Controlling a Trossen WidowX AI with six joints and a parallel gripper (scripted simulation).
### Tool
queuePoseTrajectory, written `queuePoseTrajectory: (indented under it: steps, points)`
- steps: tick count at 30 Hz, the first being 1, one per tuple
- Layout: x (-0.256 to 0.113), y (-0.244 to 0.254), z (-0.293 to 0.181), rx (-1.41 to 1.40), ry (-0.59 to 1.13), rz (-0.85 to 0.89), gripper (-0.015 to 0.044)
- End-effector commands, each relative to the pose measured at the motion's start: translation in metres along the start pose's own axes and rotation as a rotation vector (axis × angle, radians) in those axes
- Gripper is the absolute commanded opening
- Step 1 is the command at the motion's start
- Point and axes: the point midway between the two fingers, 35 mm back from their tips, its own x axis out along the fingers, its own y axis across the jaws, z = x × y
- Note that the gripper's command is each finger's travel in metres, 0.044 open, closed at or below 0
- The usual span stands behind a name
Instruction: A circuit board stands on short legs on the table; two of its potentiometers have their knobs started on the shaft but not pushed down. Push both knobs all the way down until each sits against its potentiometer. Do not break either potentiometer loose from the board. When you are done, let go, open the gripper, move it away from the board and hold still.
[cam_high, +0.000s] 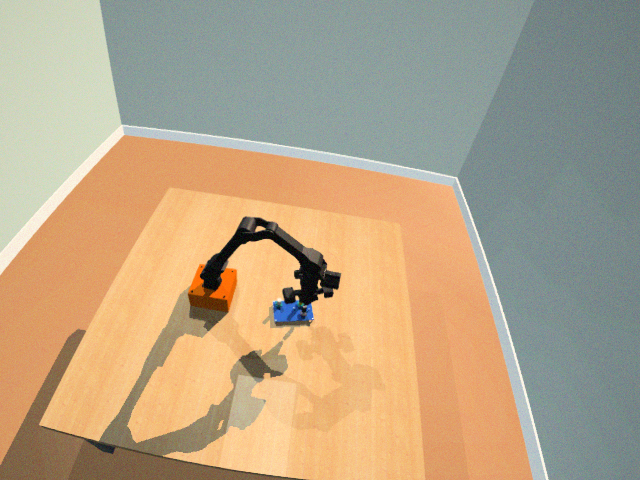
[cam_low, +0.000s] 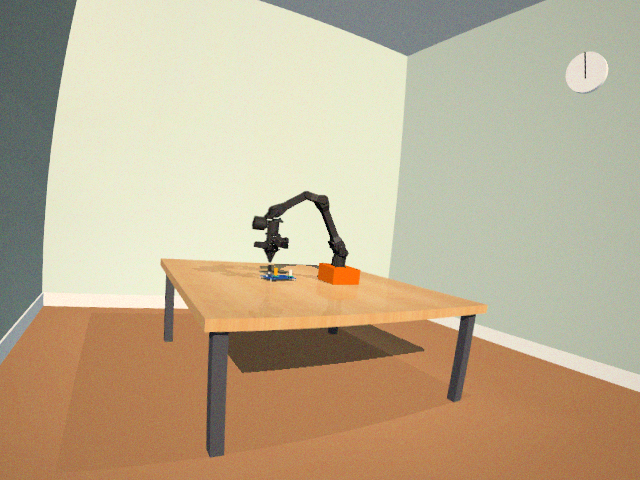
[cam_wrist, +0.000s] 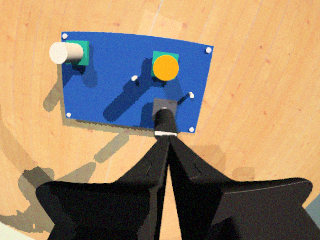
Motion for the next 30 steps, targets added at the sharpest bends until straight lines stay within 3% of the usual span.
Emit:
queuePoseTrajectory:
  steps: [1, 30]
  points:
    - [0.0057, 0.0012, -0.0003, -0.004, 0.003, 0.005, 0.0000]
    - [0.0109, 0.0013, -0.0003, -0.004, 0.003, 0.005, 0.0000]
